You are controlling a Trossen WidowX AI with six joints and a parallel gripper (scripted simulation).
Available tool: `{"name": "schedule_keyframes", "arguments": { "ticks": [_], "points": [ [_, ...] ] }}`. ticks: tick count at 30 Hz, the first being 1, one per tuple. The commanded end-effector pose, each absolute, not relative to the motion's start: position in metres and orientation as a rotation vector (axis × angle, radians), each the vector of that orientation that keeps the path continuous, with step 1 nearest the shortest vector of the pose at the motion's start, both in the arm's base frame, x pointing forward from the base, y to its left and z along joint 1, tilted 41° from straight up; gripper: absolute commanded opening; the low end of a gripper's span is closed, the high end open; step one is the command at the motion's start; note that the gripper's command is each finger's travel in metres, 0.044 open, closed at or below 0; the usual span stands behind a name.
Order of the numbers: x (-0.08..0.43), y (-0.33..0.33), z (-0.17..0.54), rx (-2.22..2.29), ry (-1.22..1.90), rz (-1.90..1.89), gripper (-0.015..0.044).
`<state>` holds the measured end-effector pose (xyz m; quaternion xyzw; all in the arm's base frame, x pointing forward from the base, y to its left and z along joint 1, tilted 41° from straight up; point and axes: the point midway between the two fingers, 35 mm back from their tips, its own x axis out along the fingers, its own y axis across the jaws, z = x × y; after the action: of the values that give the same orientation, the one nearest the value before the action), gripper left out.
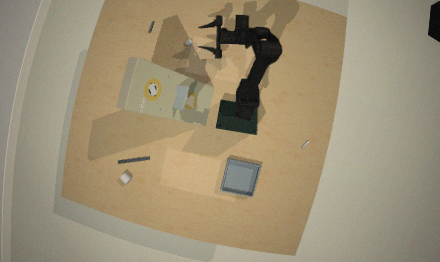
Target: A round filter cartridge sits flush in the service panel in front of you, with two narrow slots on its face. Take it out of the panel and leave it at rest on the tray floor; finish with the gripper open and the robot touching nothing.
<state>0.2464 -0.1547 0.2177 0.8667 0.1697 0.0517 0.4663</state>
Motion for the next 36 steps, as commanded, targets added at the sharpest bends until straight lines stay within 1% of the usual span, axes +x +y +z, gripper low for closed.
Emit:
{"name": "schedule_keyframes", "arguments": {
  "ticks": [1, 11, 25, 36],
  "points": [
    [0.247, -0.154, 0.217, 2.125, 0.420, 0.128, 0.0374],
    [0.282, -0.133, 0.206, 1.903, 0.486, 0.111, 0.0111],
    [0.354, -0.072, 0.221, 1.117, 0.493, 0.096, 0.0111],
    [0.388, 0.003, 0.251, 0.426, 0.446, 0.144, 0.0111]
  ]
}}
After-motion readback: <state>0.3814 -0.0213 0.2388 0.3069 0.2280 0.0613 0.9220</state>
